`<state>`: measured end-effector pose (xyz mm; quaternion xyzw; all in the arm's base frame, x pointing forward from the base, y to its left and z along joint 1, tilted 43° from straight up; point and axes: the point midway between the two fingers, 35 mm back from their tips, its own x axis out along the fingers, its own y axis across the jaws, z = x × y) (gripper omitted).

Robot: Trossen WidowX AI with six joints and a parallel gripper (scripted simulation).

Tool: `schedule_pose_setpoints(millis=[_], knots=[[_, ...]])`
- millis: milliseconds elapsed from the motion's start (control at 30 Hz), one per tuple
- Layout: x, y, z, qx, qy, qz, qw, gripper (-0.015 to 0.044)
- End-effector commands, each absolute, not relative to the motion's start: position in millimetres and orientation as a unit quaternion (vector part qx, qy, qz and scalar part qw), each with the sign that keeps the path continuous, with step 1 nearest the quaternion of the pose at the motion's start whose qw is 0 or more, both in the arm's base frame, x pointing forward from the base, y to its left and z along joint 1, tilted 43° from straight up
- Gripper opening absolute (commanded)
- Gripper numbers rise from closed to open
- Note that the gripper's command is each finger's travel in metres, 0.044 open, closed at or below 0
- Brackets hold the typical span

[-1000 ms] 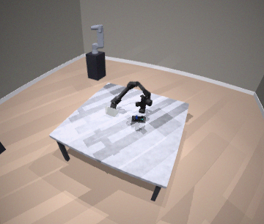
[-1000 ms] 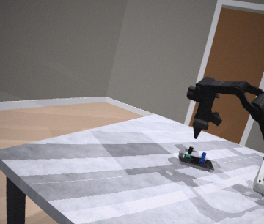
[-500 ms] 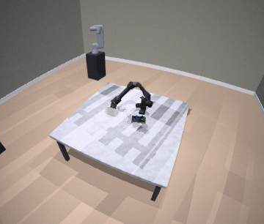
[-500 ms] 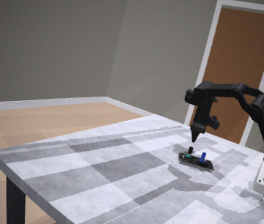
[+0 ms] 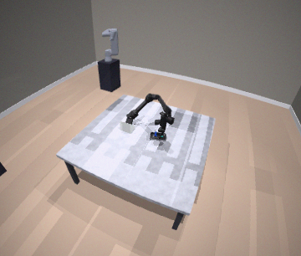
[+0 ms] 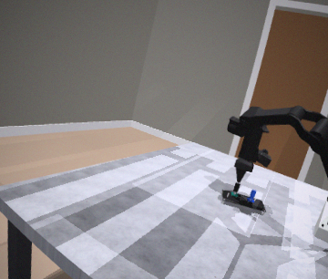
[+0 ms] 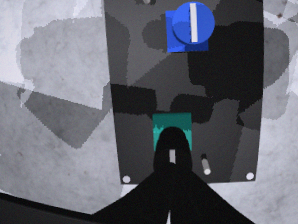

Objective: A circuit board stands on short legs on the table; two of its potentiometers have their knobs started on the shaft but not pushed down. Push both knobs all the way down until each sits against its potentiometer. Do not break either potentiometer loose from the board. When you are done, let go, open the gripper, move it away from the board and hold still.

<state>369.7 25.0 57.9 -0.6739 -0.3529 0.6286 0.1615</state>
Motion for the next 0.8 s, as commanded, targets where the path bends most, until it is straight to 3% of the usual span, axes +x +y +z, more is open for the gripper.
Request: schedule_pose_setpoints(millis=[0, 767], knots=[[369.4, 25.0, 57.3, -0.674, -0.352, 0.628, 0.164, 0.0000], [369.2, 28.6, 53.5, -0.674, -0.352, 0.628, 0.164, 0.0000]])
